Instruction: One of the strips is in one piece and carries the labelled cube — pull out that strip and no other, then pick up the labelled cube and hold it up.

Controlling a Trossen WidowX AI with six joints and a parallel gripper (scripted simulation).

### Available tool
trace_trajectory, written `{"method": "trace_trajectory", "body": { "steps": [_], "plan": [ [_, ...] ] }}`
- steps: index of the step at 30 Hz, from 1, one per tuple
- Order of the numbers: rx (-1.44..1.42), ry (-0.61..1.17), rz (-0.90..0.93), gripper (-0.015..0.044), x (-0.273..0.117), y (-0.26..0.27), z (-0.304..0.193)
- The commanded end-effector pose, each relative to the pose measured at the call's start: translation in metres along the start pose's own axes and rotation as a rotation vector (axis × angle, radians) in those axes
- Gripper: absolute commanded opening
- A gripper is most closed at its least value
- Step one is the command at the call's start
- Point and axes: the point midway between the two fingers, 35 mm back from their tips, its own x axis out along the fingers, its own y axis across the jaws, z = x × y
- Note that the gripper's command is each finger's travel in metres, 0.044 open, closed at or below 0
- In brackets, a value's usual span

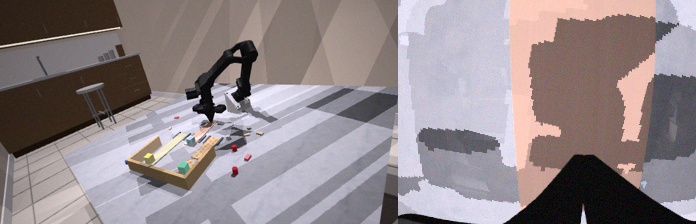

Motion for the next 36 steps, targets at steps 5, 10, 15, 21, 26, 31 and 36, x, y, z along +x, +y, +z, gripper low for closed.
{"method": "trace_trajectory", "body": {
  "steps": [5,10,15,21,26,31,36],
  "plan": [
    [0.006,0.027,0.005,0.0000,0.004,0.003,-0.008],
    [0.000,0.001,0.000,0.0000,-0.002,0.000,0.000],
    [0.006,0.027,0.003,0.0000,-0.042,-0.001,0.002],
    [0.035,0.027,0.002,0.0052,-0.040,-0.001,0.012],
    [0.062,0.026,0.002,0.0184,-0.040,0.001,0.030],
    [0.062,0.025,0.003,0.0315,-0.042,0.002,0.048],
    [0.061,0.025,0.003,0.0440,-0.044,0.003,0.063]
  ]
}}
